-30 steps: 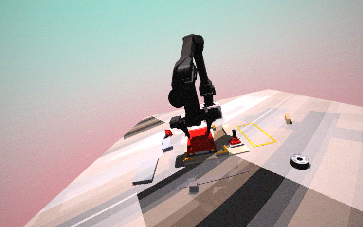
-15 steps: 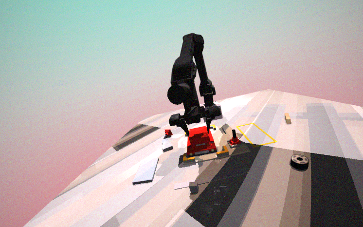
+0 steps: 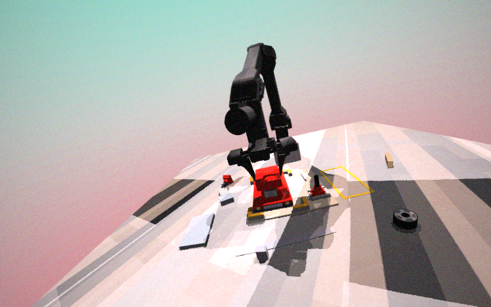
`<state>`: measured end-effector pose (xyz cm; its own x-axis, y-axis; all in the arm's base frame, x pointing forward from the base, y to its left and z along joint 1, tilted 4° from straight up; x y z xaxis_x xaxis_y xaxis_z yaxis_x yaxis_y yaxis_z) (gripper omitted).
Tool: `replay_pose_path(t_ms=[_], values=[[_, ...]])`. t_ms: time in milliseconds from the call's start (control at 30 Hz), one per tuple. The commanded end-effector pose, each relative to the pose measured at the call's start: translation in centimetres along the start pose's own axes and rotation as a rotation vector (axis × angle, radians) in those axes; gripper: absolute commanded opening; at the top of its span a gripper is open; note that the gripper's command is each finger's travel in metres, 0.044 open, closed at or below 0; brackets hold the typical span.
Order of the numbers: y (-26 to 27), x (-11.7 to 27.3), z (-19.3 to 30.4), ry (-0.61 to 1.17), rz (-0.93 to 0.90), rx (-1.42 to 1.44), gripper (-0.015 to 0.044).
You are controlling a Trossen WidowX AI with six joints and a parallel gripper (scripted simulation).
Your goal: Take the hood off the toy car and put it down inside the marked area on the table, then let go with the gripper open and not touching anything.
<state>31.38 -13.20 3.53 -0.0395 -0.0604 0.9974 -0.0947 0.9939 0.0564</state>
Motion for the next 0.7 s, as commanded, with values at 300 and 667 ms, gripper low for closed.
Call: replay_pose_path(t_ms=[300, 667], values=[[0.5, 3.1, -0.4, -0.011, 0.008, -0.001, 0.0000], [4.8, 3.3, -1.8, -0.007, 0.011, -0.009, 0.0000]])
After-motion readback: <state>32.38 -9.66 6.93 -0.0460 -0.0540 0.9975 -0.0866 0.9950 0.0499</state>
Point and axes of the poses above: the point midway between the two fingers, 35 mm back from their tips, its own x axis back along the fingers, its own y axis across the jaws, z = x × y, the point moved 1 cm from there along x, back along the fingers, and after that the axes turned 12 degrees about x, right-handed, at the moved point
